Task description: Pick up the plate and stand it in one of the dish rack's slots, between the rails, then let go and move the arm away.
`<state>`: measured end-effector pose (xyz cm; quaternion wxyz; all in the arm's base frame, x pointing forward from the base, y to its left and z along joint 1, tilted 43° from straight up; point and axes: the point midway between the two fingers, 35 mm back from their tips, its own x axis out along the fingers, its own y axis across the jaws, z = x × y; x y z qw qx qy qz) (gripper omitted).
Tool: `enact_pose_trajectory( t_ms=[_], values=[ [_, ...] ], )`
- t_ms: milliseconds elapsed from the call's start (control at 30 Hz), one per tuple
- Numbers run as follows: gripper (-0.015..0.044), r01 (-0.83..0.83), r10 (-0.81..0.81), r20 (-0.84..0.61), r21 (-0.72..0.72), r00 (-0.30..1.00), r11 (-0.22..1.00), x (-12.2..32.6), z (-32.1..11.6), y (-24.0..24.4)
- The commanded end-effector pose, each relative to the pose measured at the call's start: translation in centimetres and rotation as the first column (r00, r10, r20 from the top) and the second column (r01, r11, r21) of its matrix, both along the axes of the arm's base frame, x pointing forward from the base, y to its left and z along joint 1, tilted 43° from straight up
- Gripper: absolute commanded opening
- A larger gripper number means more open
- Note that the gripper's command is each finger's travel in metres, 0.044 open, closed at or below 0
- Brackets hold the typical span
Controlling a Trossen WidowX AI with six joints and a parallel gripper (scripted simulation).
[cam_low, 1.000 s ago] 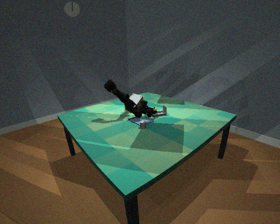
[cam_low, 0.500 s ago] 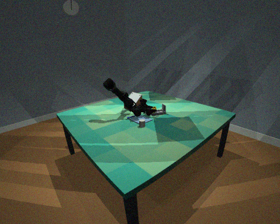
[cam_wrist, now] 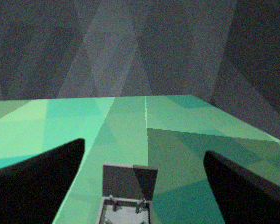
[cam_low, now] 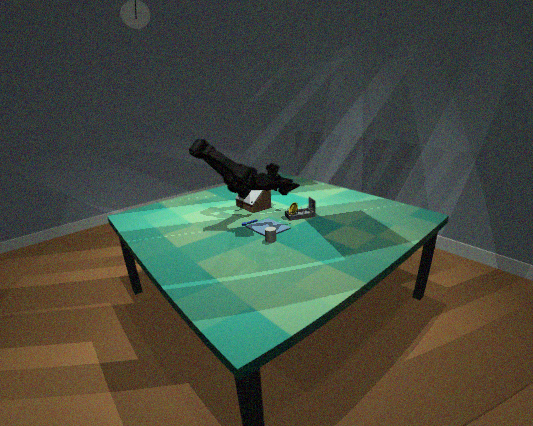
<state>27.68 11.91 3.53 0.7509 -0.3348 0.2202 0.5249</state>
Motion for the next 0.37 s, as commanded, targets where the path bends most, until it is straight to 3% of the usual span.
enact_pose_trajectory(
  t_ms=[0,333],
  values=[
    [0.04,0.028,-0.028,-0.041,-0.014,0.999,1.0,-0.08,0.17,0.36],
    [0.04,0.19,-0.229,-0.271,-0.164,0.935,0.968,-0.89,-0.36,0.92]
  ],
)
